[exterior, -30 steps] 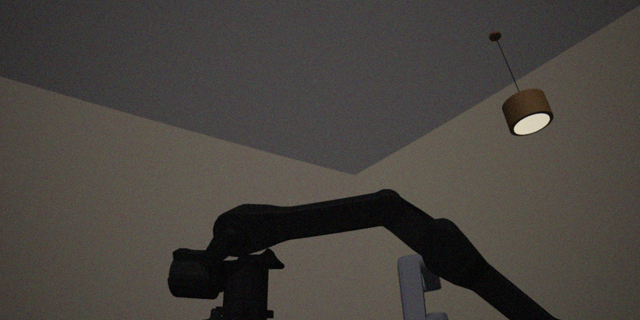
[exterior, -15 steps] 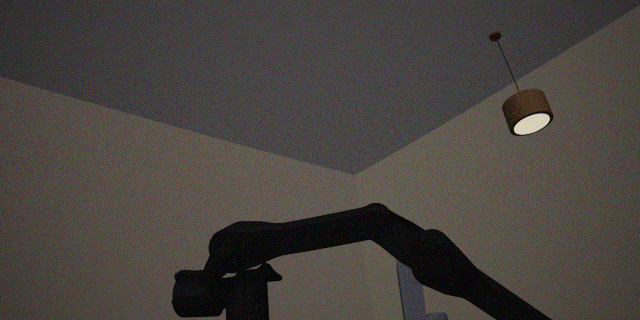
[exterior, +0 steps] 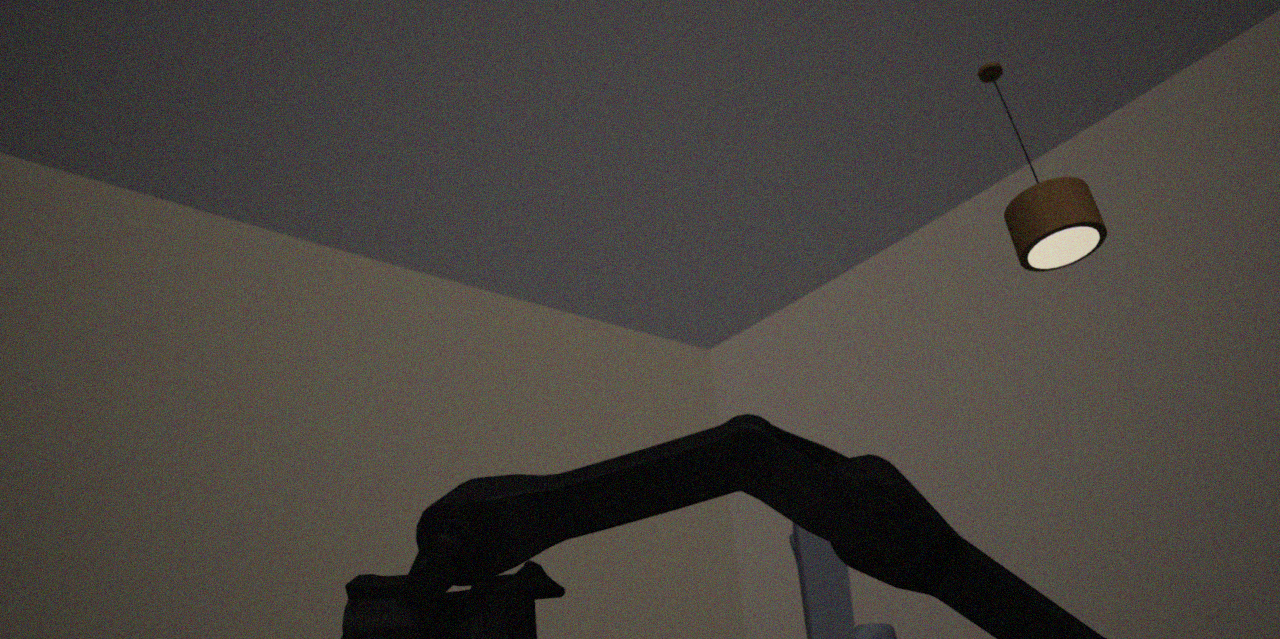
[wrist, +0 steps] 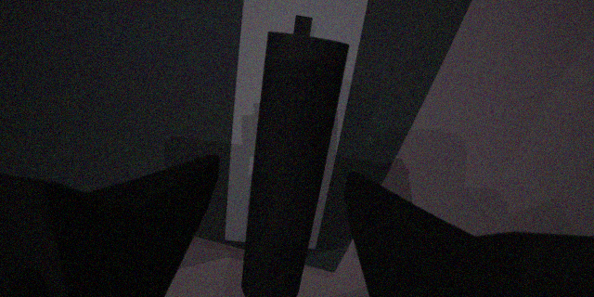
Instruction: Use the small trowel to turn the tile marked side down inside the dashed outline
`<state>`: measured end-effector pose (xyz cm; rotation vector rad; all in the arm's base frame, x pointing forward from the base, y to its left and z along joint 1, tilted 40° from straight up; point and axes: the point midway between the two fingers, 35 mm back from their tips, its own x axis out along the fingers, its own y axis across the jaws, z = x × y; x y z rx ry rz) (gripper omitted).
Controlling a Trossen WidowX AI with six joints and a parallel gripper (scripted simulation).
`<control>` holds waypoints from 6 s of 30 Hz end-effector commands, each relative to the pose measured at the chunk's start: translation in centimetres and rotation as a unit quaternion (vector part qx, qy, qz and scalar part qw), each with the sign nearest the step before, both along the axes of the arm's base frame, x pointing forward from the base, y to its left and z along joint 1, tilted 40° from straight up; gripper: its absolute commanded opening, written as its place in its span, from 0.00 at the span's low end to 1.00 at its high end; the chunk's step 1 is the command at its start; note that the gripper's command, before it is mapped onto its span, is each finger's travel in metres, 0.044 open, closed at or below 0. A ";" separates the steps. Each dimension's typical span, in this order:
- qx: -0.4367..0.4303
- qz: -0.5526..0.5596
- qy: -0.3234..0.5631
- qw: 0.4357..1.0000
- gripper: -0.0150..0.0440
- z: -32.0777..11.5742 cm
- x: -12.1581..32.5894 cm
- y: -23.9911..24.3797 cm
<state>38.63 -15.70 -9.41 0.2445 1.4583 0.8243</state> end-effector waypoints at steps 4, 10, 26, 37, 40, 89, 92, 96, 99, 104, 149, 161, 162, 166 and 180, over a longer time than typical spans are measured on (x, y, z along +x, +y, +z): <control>0.001 -0.002 0.000 1.000 0.71 -0.8 -0.1 0.9; 0.001 -0.002 0.000 1.000 0.53 -0.9 -0.1 0.9; 0.001 -0.002 0.000 1.000 0.47 -0.9 -0.1 0.9; 0.004 0.027 -0.024 0.999 0.47 -0.9 -0.1 1.0; 0.009 0.062 -0.052 0.997 0.47 -0.9 -0.1 1.0; 0.047 0.367 -0.296 0.881 0.71 -0.9 -0.1 1.0; 0.047 0.367 -0.296 0.881 0.71 -0.9 -0.1 1.0; 0.047 0.367 -0.296 0.881 0.71 -0.9 -0.1 1.0; 0.047 0.367 -0.296 0.881 0.71 -0.9 -0.1 1.0; 0.049 0.365 -0.296 0.881 0.71 1.6 0.1 -1.1; -0.063 -0.096 -0.095 0.989 0.76 0.7 0.8 -3.3; -0.066 -0.287 -0.027 0.955 0.76 0.1 0.7 -3.4; -0.065 -0.303 -0.021 0.951 0.76 0.1 0.7 -3.4; -0.058 -0.364 0.000 0.930 0.76 0.0 0.6 -3.3; -0.014 -0.554 0.073 0.829 0.76 0.3 -0.4 -2.5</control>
